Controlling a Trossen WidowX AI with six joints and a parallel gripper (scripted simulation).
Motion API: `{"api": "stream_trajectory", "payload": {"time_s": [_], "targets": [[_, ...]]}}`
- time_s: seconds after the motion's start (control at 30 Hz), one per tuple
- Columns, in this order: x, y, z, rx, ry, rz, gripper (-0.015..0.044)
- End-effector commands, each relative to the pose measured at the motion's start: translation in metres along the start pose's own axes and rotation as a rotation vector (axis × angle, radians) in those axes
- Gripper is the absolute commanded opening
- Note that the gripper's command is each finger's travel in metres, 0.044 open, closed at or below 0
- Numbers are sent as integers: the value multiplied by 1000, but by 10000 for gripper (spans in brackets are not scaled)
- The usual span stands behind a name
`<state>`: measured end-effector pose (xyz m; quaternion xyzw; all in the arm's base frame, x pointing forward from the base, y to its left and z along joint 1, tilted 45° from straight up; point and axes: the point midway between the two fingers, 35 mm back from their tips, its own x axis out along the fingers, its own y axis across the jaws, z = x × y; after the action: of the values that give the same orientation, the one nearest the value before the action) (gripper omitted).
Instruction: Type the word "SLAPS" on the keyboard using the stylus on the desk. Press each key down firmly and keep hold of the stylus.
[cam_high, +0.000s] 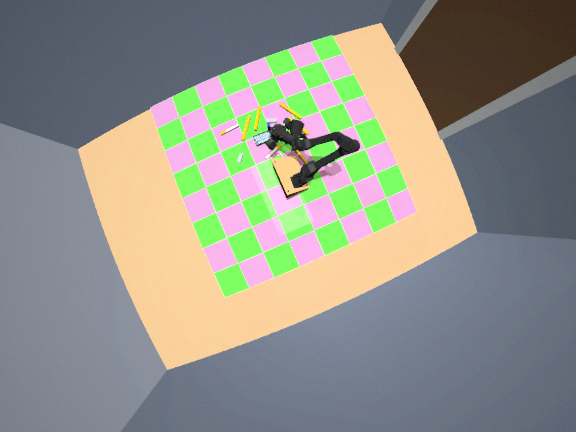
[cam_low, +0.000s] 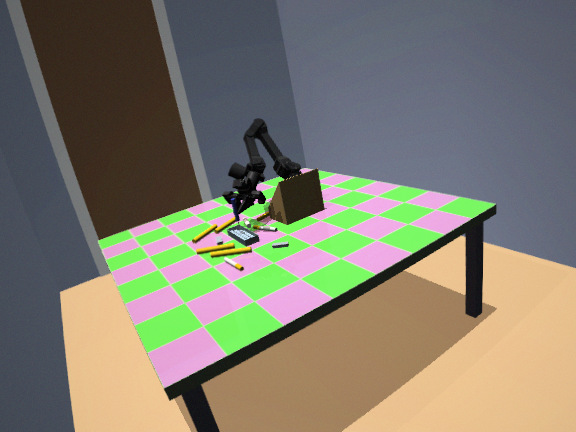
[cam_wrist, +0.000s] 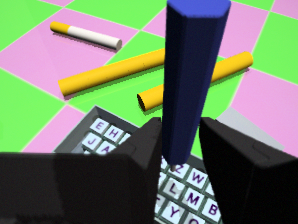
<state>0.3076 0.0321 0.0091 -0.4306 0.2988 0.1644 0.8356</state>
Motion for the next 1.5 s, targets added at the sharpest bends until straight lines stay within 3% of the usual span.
{"api": "stream_trajectory", "payload": {"time_s": [0.0, 0.57, 1.3, 1.4, 1.47], "targets": [[5, 7, 3, 2, 2, 2, 0], [26, 56, 21, 8, -2, -4, 0], [35, 56, 4, 6, -2, -5, 0], [36, 57, 3, 7, -2, -4, 79], [37, 57, 3, 7, -2, -4, 81]]}}
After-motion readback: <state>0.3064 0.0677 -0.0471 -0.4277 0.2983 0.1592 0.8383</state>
